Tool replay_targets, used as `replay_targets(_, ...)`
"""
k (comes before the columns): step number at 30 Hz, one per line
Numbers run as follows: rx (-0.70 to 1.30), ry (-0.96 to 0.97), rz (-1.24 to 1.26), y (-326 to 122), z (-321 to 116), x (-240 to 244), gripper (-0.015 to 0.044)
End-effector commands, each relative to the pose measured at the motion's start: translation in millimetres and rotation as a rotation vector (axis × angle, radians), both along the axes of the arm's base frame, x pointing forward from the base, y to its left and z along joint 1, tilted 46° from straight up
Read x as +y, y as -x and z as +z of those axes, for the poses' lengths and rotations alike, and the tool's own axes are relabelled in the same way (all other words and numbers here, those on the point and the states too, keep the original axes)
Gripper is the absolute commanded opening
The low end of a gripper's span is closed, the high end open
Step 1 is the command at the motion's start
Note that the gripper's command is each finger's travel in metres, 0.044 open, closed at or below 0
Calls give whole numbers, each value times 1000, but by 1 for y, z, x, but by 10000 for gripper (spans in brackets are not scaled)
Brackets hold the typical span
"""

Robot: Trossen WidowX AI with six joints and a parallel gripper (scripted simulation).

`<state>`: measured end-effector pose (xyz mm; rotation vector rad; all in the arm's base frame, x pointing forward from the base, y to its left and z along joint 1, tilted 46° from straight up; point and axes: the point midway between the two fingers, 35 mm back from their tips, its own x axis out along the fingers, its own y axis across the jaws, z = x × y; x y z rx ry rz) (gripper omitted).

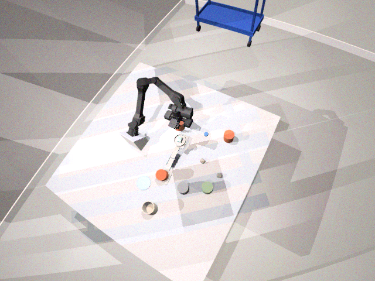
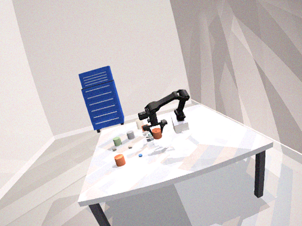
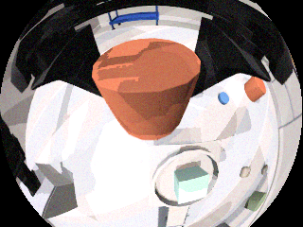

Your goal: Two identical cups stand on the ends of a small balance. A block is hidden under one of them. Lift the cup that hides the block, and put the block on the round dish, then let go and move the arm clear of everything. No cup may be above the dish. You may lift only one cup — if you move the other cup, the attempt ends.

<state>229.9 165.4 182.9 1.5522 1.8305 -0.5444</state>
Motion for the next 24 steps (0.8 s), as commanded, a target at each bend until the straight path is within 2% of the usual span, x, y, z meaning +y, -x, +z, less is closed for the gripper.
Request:
replay_targets(1, 3, -5, -3, 16, -1, 13, 0)
replay_targets(10, 7, -32, -3, 44, 1, 34, 0)
replay_targets(24, 8, -34, -2, 47, -24, 60, 0)
